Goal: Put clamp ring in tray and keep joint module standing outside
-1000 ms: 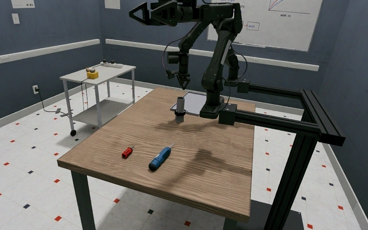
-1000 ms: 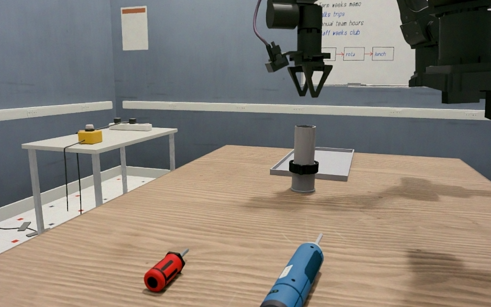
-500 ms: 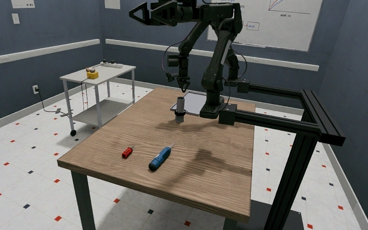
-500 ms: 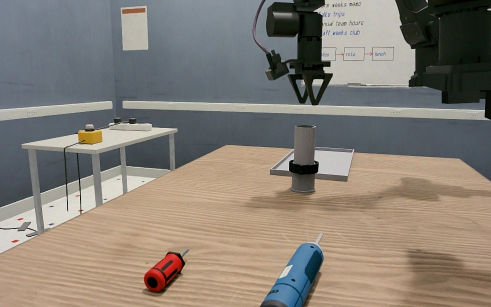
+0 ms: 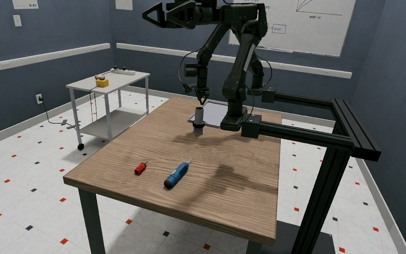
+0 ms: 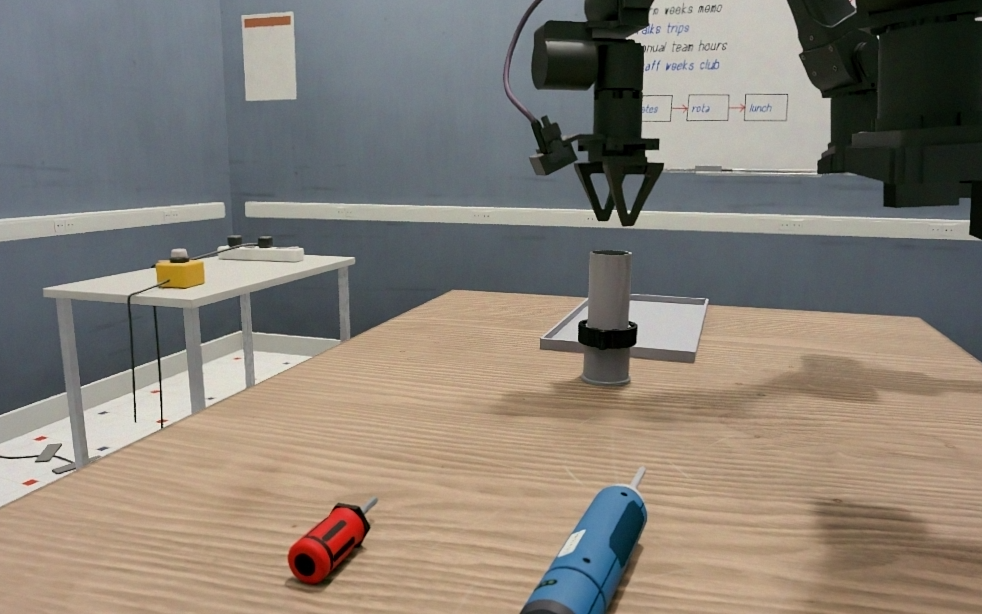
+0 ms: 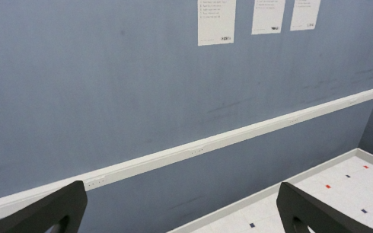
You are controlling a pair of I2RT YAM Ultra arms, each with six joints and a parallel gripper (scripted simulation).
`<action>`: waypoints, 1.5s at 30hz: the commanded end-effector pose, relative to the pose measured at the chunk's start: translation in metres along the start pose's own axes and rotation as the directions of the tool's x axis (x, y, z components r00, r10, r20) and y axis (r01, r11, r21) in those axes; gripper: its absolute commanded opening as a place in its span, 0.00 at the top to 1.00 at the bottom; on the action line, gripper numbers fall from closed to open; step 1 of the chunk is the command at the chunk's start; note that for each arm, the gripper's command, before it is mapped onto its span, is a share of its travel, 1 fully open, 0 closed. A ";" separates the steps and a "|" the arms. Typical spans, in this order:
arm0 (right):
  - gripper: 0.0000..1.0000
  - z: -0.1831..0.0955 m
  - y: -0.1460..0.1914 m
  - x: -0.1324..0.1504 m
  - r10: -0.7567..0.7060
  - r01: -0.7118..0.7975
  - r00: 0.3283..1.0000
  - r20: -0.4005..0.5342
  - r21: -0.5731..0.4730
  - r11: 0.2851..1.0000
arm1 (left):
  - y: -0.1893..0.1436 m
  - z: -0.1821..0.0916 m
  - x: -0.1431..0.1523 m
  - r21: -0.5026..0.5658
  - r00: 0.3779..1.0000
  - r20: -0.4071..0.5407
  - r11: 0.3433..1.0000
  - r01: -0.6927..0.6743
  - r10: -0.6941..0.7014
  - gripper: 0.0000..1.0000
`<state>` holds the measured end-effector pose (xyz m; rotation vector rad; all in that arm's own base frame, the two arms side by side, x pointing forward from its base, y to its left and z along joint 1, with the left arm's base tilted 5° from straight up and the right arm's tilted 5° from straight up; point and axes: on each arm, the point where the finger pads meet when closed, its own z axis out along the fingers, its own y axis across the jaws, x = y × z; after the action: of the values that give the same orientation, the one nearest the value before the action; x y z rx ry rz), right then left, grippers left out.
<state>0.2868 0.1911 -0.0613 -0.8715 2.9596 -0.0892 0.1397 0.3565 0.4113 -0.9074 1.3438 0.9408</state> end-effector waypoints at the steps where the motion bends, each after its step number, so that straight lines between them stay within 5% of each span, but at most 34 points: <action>1: 0.20 0.011 -0.002 0.002 -0.006 0.006 1.000 -0.003 0.000 1.000 | 0.004 -0.003 -0.009 -0.014 1.000 -0.004 1.000 0.013 -0.013 0.00; 45: 0.20 0.054 -0.002 -0.010 -0.004 0.004 0.999 0.036 -0.002 1.000 | 0.004 -0.003 -0.009 -0.014 1.000 -0.004 1.000 0.013 -0.013 0.00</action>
<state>0.2882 0.1870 -0.1209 -0.8756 2.9744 -0.0973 0.1397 0.3565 0.4113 -0.9074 1.3438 0.9408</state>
